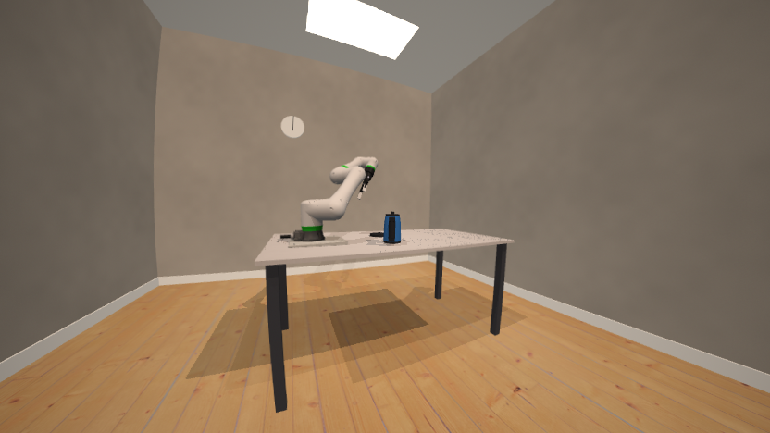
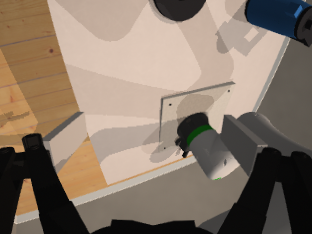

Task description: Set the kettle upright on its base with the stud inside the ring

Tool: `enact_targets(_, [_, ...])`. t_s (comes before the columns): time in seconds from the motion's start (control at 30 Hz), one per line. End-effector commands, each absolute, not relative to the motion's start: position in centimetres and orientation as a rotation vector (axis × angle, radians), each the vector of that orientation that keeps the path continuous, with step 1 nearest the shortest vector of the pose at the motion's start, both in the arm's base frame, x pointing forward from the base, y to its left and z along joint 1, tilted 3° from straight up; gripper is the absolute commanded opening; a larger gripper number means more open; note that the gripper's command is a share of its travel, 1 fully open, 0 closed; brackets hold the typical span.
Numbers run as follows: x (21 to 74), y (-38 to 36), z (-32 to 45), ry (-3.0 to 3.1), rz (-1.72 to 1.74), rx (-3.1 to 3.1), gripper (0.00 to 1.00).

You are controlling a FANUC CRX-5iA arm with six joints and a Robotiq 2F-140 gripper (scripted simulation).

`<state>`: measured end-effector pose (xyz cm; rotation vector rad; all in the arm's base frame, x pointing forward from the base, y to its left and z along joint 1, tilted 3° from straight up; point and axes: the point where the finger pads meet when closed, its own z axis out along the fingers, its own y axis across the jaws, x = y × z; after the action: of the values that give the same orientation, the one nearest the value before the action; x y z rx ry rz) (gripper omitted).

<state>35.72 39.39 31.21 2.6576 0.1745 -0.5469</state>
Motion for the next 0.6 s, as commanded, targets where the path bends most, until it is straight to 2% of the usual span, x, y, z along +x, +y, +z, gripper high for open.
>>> enact_targets(0.0, [35.7,39.4,31.2,0.175,-0.546,2.658,1.00])
enact_targets(0.03, [35.7,39.4,31.2,0.175,-0.546,2.658,1.00])
enact_targets(0.07, [35.7,39.4,31.2,0.174,-0.546,2.658,0.47])
enact_targets(0.57, [37.4,37.9,31.2,0.062,-0.535,2.685,0.47])
